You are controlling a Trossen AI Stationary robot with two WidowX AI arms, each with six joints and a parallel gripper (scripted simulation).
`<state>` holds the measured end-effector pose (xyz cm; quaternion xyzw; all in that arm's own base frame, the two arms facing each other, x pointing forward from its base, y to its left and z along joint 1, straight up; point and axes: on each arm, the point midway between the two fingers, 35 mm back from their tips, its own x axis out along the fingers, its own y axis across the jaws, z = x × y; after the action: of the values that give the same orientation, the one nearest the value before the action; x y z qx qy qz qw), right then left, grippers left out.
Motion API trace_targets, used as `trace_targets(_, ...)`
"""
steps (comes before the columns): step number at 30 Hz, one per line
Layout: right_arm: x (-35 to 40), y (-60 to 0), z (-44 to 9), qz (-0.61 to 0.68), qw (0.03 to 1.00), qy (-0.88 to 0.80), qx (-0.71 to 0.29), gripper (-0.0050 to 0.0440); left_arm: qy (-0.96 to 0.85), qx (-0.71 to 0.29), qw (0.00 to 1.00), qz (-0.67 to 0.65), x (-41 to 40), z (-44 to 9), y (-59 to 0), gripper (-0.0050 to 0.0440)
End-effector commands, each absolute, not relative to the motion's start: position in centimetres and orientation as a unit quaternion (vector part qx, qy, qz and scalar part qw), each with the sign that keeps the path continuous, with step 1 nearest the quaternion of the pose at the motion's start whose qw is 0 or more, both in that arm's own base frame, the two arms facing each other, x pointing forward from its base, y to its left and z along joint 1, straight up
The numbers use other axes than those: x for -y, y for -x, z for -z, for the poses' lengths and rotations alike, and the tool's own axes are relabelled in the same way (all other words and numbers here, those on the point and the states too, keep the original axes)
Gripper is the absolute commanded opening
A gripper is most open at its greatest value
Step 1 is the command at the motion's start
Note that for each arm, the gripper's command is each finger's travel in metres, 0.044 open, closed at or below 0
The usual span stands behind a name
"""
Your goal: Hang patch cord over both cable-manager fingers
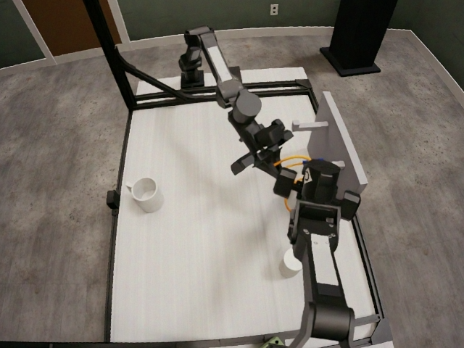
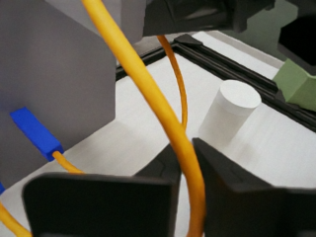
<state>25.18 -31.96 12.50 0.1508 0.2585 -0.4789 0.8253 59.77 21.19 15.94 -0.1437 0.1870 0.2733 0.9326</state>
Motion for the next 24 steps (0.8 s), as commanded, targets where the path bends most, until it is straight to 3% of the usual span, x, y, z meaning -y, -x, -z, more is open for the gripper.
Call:
trace_targets(1,32.11,-25.27,-13.23,0.48,0.828,-0.148,-0.25,0.004,0.145,-0.172,0.935,-0.275,-21.06,-17.88,-59.99,0.0025)
trace_targets(24,32.11,-25.27,-13.23,0.48,0.828,-0.148,-0.25,0.004,0.149,-0.183,0.928,-0.29,-21.14,-18.28,-59.78,0.0025)
